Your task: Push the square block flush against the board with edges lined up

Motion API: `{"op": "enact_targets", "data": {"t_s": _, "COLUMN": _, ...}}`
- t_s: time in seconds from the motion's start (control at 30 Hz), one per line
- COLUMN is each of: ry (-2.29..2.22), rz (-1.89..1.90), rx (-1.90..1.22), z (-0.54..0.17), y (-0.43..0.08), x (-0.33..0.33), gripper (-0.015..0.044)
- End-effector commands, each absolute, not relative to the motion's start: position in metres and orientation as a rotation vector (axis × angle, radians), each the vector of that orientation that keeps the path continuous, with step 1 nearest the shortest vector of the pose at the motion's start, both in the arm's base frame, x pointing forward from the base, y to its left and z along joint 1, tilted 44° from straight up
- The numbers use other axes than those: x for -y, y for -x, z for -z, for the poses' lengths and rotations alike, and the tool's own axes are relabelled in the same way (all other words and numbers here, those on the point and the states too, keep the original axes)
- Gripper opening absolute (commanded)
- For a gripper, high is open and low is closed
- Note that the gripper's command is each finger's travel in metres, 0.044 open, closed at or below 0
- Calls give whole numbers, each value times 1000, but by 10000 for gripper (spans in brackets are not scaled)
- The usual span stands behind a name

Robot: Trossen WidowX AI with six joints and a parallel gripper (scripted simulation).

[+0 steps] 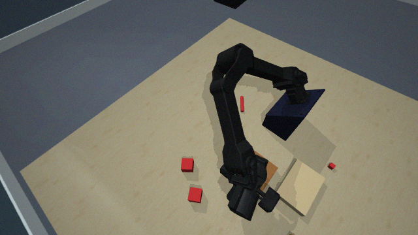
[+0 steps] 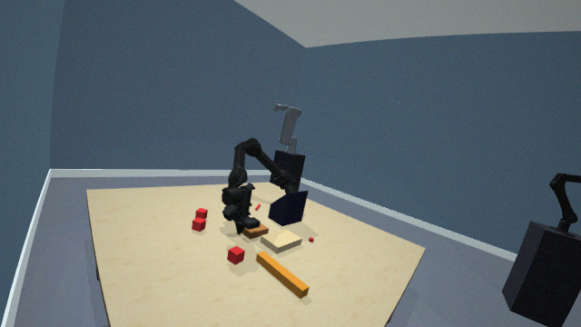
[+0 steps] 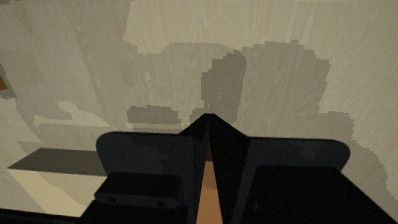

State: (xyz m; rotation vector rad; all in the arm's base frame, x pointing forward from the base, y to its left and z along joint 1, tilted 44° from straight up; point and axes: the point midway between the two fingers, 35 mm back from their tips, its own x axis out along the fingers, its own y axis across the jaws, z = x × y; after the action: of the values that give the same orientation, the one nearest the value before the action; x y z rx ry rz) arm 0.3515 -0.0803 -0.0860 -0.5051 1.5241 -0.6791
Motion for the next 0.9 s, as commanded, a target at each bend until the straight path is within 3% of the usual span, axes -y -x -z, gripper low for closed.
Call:
{"op": "enact_targets", "data": {"t_s": 0.0, "ry": 518, "rz": 670, "rx": -1512, "z": 86, "y": -354, "x": 79, "gripper": 0}}
{"op": "enact_targets", "data": {"t_s": 0.87, "ry": 518, "rz": 669, "rx": -1514, "z": 87, "y": -321, "x": 76, "gripper": 0}}
